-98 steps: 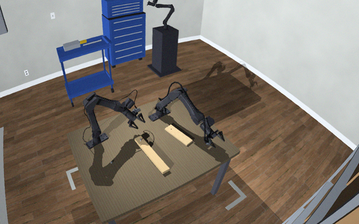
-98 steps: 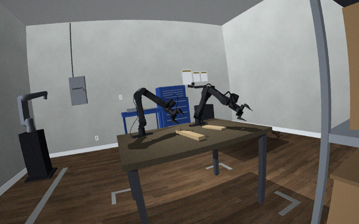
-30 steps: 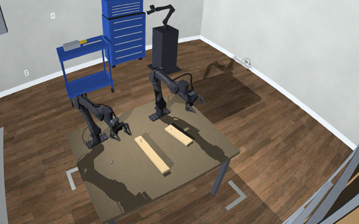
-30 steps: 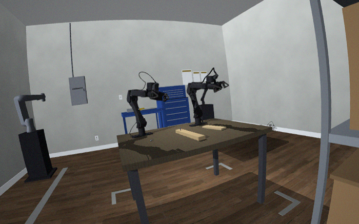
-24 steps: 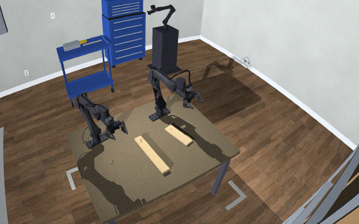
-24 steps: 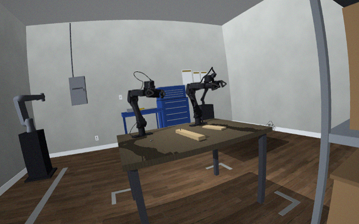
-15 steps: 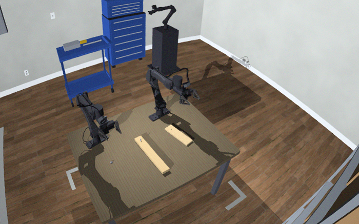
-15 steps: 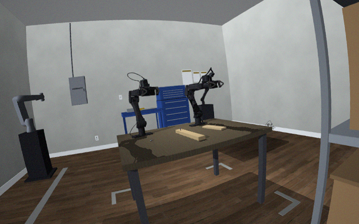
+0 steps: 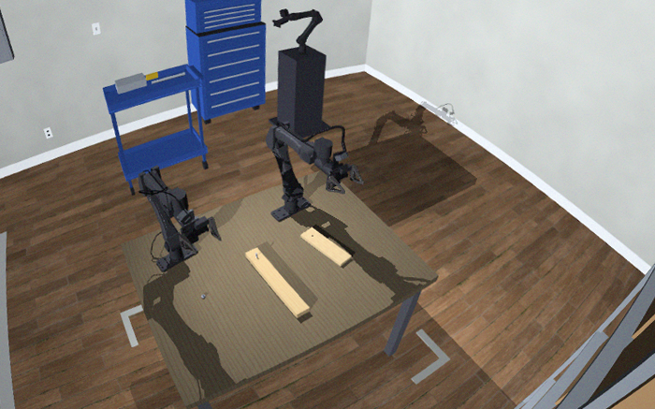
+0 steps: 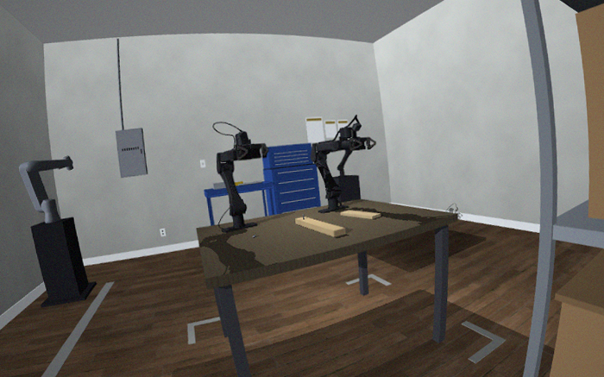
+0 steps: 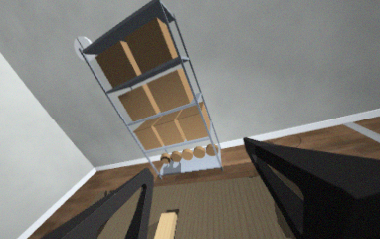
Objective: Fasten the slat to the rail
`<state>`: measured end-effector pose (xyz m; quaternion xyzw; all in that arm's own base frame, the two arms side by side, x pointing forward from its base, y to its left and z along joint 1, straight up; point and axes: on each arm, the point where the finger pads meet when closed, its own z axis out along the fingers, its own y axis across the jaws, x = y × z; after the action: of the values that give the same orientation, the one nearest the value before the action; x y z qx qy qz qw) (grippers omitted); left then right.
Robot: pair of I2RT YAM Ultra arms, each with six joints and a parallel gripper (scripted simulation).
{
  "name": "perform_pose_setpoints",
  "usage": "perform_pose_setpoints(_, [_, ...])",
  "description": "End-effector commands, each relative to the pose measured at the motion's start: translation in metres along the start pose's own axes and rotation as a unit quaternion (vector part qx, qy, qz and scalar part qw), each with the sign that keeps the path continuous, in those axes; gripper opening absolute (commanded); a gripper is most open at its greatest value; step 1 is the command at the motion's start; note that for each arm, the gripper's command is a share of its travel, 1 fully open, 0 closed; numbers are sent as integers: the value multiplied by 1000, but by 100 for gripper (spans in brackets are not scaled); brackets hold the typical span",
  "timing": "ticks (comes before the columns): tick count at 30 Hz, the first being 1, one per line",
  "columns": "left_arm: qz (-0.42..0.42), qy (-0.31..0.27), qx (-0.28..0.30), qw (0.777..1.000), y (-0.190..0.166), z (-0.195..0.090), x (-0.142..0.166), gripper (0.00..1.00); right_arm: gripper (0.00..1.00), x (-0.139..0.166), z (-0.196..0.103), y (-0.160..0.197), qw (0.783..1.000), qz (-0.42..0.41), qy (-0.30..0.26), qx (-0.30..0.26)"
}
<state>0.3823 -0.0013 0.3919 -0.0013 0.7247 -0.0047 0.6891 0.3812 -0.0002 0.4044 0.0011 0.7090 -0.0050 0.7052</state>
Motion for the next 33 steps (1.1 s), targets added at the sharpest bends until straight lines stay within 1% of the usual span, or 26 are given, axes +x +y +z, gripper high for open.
perform_pose_setpoints(1, [-12, 53, 12, 998, -8, 7, 33, 100, 100, -7, -1, 1, 1000, 3, -9, -4])
perform_pose_setpoints(6, [-19, 93, 15, 995, -12, 9, 57, 100, 100, -7, -1, 1, 1000, 3, -9, -4])
perform_pose_setpoints(9, [-21, 96, 16, 995, -13, 9, 57, 100, 100, -7, -1, 1, 1000, 3, -9, -4])
perform_pose_setpoints(13, [-26, 134, 19, 990, -16, 8, 82, 100, 100, -7, -1, 1, 1000, 3, -9, -4])
perform_pose_setpoints(23, [-37, 216, 23, 975, -24, 2, 130, 100, 100, -7, -1, 1, 1000, 3, -9, -4])
perform_pose_setpoints(26, [-39, 221, 23, 974, -25, 1, 132, 100, 100, -7, -1, 1, 1000, 3, -9, -4])
perform_pose_setpoints(33, [-45, 282, 23, 958, -30, -9, 168, 100, 100, -7, -1, 1, 1000, 3, -9, -4])
